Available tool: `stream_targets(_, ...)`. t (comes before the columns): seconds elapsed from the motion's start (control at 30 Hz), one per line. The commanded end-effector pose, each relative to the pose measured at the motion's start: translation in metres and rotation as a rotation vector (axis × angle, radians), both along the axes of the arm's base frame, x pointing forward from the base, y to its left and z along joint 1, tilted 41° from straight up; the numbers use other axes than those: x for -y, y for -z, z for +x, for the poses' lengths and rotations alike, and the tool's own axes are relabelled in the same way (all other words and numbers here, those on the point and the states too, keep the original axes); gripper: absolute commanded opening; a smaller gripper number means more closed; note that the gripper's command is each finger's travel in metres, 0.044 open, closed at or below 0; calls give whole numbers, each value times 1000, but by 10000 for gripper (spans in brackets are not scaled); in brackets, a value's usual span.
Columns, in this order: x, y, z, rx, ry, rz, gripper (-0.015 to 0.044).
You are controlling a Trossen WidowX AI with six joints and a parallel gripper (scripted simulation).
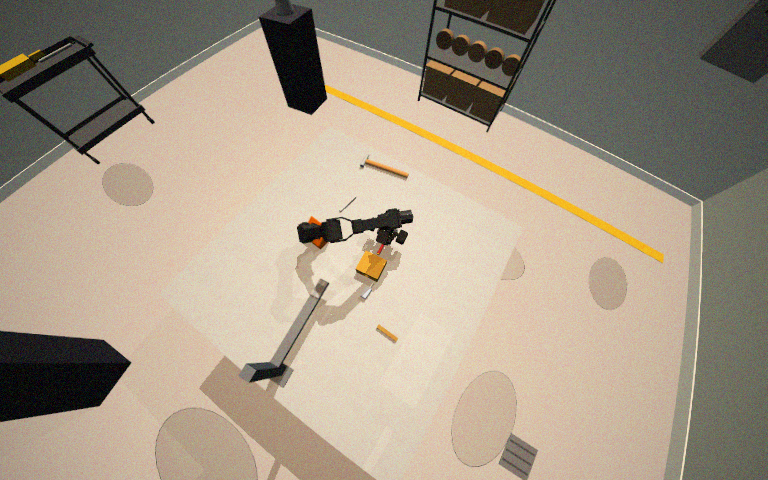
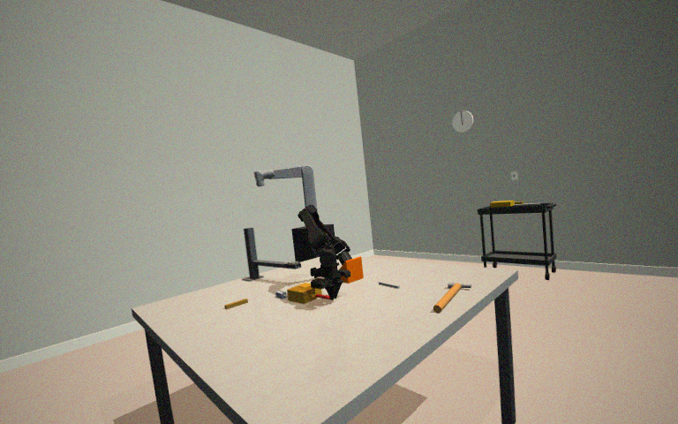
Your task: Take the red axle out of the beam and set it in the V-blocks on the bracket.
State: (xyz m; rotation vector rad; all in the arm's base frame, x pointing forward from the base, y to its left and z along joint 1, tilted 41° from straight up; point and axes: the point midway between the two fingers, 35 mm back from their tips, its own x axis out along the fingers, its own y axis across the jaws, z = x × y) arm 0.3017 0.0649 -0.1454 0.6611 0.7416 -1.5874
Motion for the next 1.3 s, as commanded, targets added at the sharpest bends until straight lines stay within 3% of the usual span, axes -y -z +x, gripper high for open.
stream_targets(0.0,0,2,0,4,6,3,0)
stream_targets(0.33,6,9,-1,4,6,3,0)
stream_targets(0.9,-3,-2,1,4,6,3,440)
stream_targets(1.27,-17,-18,4,4,6,4,440)
